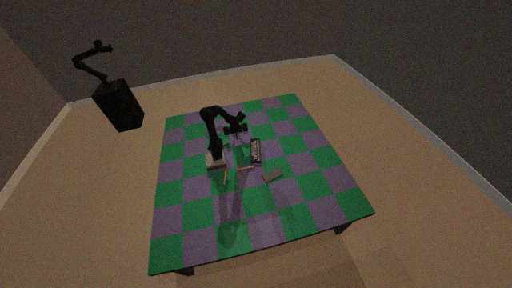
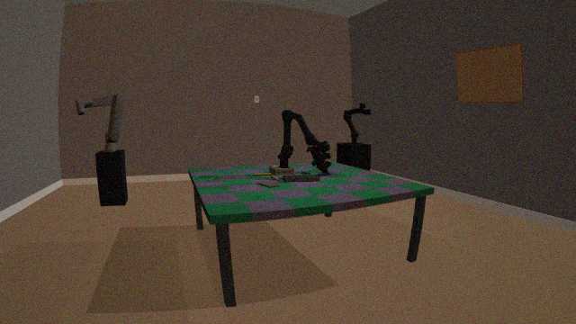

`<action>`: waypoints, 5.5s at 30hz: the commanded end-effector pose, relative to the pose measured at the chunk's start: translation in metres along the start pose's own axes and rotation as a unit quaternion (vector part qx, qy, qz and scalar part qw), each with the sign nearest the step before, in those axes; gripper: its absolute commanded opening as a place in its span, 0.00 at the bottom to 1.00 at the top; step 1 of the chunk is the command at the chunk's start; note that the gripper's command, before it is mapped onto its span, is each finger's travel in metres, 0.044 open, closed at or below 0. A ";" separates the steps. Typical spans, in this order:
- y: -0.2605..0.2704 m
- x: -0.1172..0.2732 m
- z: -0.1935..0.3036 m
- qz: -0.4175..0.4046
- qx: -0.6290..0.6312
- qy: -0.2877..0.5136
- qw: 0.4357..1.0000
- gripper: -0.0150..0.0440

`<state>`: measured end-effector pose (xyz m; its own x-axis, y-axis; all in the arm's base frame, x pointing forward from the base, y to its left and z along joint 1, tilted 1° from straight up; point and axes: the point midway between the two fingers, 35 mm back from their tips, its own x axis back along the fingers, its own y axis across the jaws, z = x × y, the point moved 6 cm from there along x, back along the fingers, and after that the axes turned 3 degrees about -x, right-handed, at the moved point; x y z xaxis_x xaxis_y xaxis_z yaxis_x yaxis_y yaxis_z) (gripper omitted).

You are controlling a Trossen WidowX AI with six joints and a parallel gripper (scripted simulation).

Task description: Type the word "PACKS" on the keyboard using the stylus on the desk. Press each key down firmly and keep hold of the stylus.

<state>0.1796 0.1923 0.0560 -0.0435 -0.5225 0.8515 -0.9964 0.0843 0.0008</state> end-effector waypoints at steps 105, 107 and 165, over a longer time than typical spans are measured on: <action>-0.119 0.159 0.113 -0.252 -0.964 -0.059 -0.066 0.25; -0.119 0.153 0.117 -0.252 -0.964 -0.059 -0.066 0.25; -0.120 0.115 0.140 -0.252 -0.964 -0.059 -0.066 0.39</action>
<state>0.2845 0.0027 0.0806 -0.2189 -0.8445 0.4887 0.9664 -0.2568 -0.0109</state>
